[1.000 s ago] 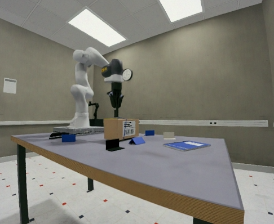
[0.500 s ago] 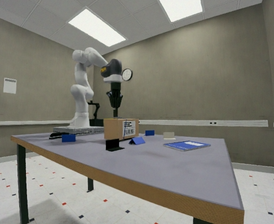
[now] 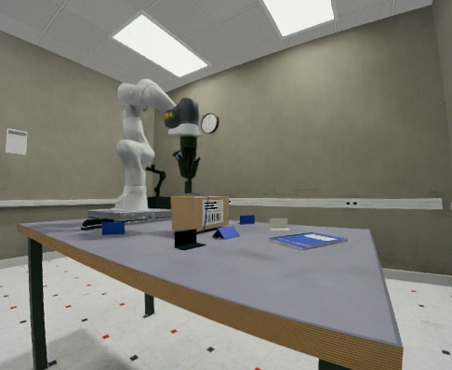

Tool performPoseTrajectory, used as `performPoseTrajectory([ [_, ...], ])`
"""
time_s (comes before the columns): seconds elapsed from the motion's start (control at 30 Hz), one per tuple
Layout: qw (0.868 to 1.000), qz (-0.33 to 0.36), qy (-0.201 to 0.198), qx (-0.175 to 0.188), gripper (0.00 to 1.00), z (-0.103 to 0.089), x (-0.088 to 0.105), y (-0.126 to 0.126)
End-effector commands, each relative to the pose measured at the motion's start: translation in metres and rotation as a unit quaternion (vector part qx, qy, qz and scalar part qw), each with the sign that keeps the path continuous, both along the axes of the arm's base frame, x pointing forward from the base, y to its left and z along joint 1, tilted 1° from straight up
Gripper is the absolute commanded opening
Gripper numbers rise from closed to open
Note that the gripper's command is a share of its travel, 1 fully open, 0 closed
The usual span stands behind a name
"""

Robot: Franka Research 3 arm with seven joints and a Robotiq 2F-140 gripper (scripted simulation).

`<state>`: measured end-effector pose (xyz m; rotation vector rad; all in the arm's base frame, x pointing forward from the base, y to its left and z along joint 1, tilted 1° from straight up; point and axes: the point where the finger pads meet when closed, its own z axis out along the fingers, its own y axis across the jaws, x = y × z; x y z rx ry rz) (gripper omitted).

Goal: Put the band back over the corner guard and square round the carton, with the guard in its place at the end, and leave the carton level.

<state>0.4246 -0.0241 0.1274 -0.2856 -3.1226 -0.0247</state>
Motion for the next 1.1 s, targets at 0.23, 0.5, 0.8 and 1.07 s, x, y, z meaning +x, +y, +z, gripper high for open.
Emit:
performPoseTrajectory([
  [0.23, 1.0, -0.004, 0.001, -0.001, 0.1, 0.0, -0.008, 0.0],
  [0.5, 1.0, -0.004, 0.001, -0.001, 0.1, 0.0, -0.008, 0.0],
  [0.8, 1.0, -0.004, 0.001, -0.001, 0.1, 0.0, -0.008, -0.003],
  [1.07, 1.0, -0.004, 0.001, -0.001, 0.1, 0.0, -0.008, -0.013],
])
